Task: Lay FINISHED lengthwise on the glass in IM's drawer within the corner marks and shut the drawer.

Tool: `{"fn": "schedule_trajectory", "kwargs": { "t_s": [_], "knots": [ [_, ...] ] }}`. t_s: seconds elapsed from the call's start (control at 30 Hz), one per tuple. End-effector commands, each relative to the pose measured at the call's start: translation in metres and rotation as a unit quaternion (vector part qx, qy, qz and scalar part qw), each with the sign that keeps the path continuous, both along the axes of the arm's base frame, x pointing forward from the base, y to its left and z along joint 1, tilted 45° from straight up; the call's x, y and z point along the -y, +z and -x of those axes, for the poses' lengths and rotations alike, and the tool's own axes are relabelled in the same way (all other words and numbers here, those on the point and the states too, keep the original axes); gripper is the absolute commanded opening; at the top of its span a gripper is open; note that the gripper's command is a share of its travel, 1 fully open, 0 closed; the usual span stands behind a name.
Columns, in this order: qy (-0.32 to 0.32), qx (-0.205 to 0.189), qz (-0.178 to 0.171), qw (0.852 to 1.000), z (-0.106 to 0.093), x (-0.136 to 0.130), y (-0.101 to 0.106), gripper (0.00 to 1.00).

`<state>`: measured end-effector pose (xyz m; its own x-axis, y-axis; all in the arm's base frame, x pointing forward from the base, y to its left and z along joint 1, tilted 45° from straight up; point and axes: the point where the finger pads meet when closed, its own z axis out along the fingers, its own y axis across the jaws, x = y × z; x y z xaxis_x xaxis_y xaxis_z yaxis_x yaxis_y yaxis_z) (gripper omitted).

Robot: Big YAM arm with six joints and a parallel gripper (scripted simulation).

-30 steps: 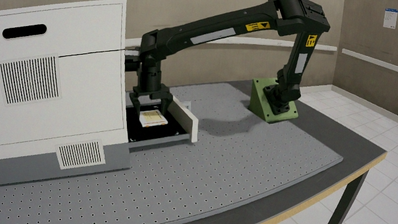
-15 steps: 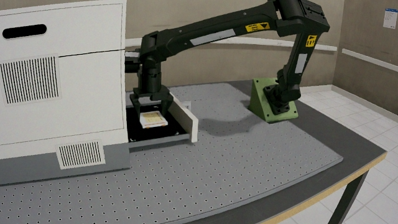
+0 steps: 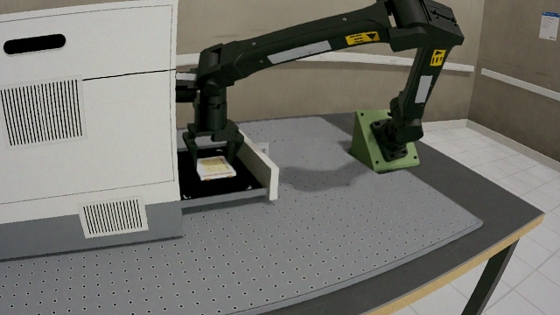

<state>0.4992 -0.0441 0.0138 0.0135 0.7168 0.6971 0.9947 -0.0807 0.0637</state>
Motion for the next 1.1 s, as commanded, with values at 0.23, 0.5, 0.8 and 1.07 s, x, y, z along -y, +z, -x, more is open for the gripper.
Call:
{"fn": "schedule_trajectory", "kwargs": {
  "t_s": [0.23,0.5,0.8,1.07],
  "knots": [
    [0.003,-0.01,-0.004,1.0,0.0013,-0.0108,-0.0064,0.78],
    [0.003,-0.01,-0.004,1.0,0.0013,-0.0108,-0.0064,0.78],
    [0.003,-0.01,-0.004,1.0,0.0013,-0.0108,-0.0064,0.78],
    [0.003,-0.01,-0.004,1.0,0.0013,-0.0108,-0.0064,0.92]
  ]
}}
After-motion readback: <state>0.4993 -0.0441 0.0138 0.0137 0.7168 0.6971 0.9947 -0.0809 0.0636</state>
